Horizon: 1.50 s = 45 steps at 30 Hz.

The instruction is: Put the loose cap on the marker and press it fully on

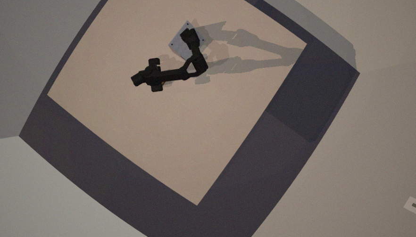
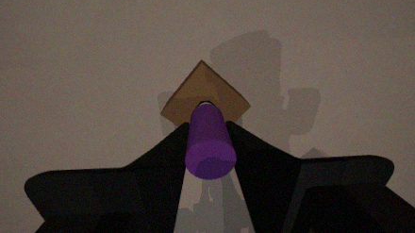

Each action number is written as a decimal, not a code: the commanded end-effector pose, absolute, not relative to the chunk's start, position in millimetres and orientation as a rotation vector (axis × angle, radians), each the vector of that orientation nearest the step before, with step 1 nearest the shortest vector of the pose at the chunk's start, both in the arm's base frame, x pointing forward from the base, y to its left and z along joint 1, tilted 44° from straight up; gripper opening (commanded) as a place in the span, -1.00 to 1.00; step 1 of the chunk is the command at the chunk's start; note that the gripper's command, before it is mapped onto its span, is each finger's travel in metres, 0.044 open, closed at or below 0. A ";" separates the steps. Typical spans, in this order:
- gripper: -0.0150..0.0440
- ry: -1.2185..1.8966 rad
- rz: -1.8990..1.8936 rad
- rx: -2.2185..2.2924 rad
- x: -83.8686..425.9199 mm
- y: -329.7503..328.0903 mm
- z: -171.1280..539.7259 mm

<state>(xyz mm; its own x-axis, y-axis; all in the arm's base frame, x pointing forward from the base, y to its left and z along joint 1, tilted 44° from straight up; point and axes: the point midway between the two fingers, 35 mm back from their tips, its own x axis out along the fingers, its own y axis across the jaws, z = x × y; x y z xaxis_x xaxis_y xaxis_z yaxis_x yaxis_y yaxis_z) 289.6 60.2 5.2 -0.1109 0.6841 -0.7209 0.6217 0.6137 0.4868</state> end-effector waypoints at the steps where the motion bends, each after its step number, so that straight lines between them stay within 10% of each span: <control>1: -0.49 1.801 0.072 1.066 289.4 60.6 4.6; 24: -0.49 1.801 0.072 1.066 289.4 60.6 4.6; 40: 0.93 1.799 0.075 1.059 289.5 60.2 5.2; 45: 1.00 1.798 0.071 1.057 296.3 34.2 30.7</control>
